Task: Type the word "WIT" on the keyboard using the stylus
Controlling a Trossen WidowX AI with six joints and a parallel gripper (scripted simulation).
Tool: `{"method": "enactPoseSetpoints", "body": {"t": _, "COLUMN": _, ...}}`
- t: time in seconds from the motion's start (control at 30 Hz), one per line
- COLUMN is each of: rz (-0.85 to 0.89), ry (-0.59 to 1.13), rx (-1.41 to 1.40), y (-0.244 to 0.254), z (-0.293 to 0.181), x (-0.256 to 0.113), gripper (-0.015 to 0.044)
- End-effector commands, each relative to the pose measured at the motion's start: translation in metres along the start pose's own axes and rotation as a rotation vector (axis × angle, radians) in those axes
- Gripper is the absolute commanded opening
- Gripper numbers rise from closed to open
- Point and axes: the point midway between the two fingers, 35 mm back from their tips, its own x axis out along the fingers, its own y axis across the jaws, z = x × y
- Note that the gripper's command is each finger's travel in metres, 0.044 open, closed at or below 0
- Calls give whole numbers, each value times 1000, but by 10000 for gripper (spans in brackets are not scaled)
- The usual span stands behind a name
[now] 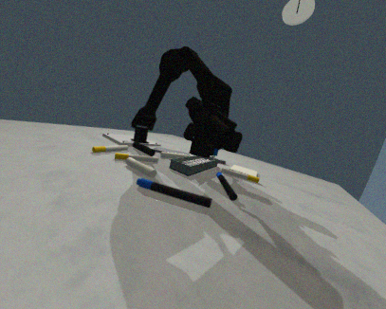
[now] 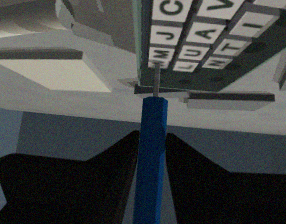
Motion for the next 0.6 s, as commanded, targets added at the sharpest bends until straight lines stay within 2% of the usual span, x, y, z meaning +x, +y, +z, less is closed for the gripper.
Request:
{"method": "enactPoseSetpoints", "body": {"t": 0.0, "rz": 1, "ry": 2, "rx": 0, "y": 0, "z": 0, "x": 0, "gripper": 81}}
{"method": "enactPoseSetpoints", "body": {"t": 0.17, "rz": 1, "ry": 2, "rx": 0, "y": 1, "z": -3, "x": -2, "gripper": 81}}
{"method": "enactPoseSetpoints", "body": {"t": 0.4, "rz": 1, "ry": 2, "rx": 0, "y": 1, "z": -33, "x": -19, "gripper": 81}}
{"method": "enactPoseSetpoints", "body": {"t": 0.57, "rz": 4, "ry": -1, "rx": 1, "y": 1, "z": -31, "x": -18, "gripper": 84}}
